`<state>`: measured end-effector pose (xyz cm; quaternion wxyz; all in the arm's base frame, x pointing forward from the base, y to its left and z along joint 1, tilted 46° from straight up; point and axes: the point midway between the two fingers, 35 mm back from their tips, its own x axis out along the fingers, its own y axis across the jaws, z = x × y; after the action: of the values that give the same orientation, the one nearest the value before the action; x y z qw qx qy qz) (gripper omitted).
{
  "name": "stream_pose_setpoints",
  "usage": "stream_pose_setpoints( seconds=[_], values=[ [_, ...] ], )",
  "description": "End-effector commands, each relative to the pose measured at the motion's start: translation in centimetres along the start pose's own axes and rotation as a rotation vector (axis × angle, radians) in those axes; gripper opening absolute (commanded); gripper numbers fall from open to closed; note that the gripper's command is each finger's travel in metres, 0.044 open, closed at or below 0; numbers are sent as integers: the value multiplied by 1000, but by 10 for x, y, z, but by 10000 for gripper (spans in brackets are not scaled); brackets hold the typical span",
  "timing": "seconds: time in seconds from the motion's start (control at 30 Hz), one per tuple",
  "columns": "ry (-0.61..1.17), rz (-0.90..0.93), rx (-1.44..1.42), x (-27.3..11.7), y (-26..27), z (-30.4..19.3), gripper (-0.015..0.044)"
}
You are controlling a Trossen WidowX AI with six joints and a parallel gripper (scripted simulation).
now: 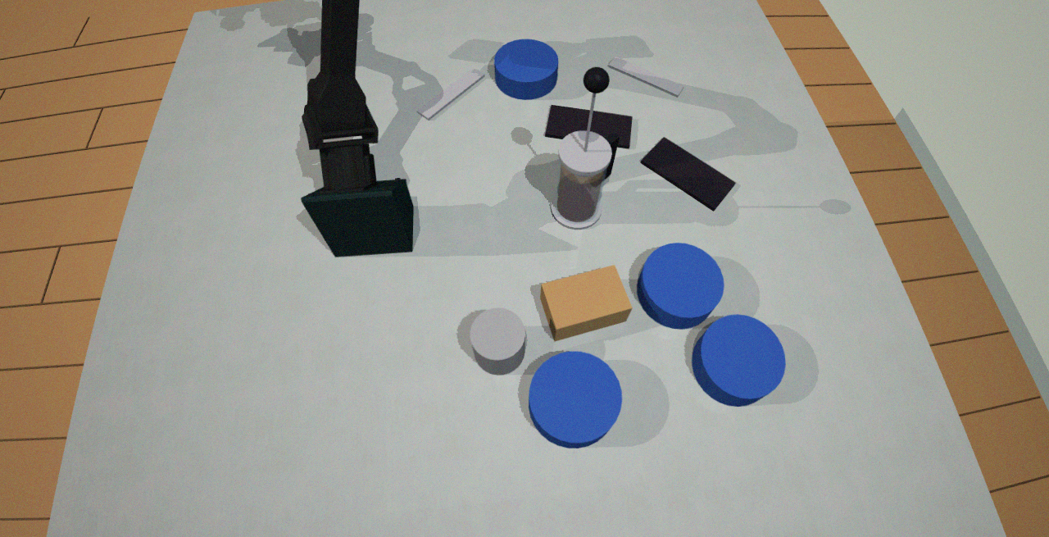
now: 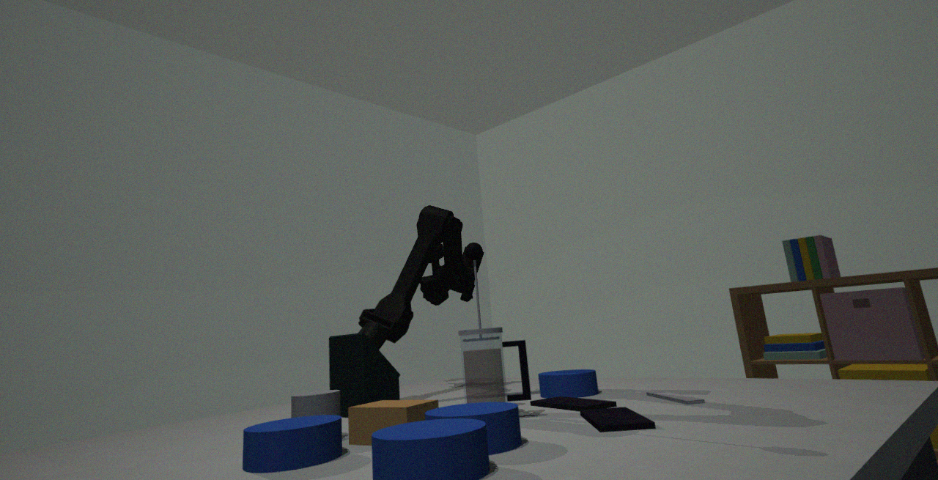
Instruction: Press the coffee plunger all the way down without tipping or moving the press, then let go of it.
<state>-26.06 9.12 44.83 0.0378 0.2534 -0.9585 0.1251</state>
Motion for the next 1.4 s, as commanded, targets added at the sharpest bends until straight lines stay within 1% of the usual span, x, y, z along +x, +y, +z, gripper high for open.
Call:
stream_pose_setpoints(
  seconds=[0.0, 0.03, 0.1, 0.2, 0.33, 0.47, 0.5, 0.57, 0.7, 0.9, 1.03, 1.2, 1.37],
  values=[
    [2, 10, 8, -2, 2, 0, 426],
    [6, 27, 24, -5, 6, -1, 440],
    [19, 87, 84, -17, 20, -2, 440],
    [70, 231, 193, -51, 47, -6, 440],
    [185, 421, 388, -104, 79, -11, 440],
    [333, 600, 565, -168, 101, -10, 440],
    [353, 639, 545, -180, 100, -11, 440],
    [415, 694, 607, -204, 104, -10, 440],
    [619, 831, 778, -270, 104, -2, 440],
    [968, 973, 971, -363, 79, 14, 440],
    [1234, 1010, 1093, -418, 50, 31, 440],
    [1605, 988, 1203, -476, -1, 58, 440],
    [1998, 875, 1252, -519, -63, 89, 440]
  ],
)
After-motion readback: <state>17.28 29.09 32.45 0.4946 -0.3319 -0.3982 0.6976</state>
